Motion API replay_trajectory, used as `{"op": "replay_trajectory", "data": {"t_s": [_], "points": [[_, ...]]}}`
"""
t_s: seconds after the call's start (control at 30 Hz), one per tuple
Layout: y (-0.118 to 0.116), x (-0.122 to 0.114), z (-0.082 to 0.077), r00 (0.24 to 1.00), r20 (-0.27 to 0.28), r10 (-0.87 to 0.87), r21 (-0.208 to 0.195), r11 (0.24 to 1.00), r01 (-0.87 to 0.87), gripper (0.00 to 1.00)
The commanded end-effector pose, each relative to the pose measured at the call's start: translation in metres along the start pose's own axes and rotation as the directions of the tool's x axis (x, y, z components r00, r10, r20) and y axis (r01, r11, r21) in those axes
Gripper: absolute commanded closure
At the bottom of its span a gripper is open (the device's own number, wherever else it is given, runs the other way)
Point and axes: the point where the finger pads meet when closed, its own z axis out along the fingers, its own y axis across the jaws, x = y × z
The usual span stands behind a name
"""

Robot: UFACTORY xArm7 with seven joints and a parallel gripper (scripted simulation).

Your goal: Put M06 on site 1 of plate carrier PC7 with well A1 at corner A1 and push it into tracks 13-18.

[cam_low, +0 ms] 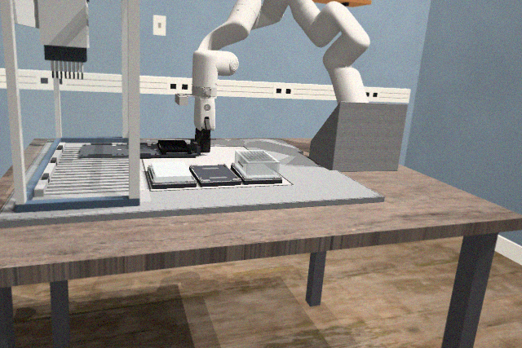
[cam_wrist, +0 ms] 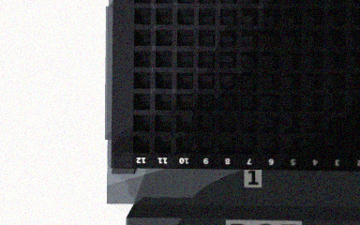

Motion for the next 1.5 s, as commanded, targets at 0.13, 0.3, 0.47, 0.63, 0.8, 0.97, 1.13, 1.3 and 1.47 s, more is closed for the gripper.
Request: {"op": "replay_trajectory", "data": {"t_s": [0.13, 0.3, 0.47, 0.63, 0.8, 0.97, 1.13, 1.3, 1.47], "points": [[-0.001, 0.008, -0.002, 1.000, -0.004, 0.000, 0.001, 1.000, 0.000, 0.18], [-0.001, 0.013, -0.002, 1.000, -0.004, 0.000, 0.001, 1.000, 0.000, 0.18], [-0.001, 0.018, -0.002, 1.000, -0.004, 0.000, 0.001, 1.000, 0.000, 0.18], [-0.001, 0.021, -0.002, 1.000, -0.004, 0.000, 0.001, 1.000, 0.000, 0.18], [-0.001, 0.026, -0.002, 1.000, -0.005, 0.000, 0.001, 1.000, 0.000, 0.18], [-0.001, 0.031, -0.002, 1.000, -0.005, 0.000, 0.001, 1.000, 0.000, 0.18], [-0.001, 0.034, -0.002, 1.000, -0.005, 0.000, 0.001, 1.000, 0.000, 0.18], [-0.001, 0.035, -0.002, 1.000, -0.005, 0.000, 0.001, 1.000, 0.000, 0.18], [-0.001, 0.037, -0.002, 1.000, -0.005, 0.000, 0.001, 1.000, 0.000, 0.18]]}}
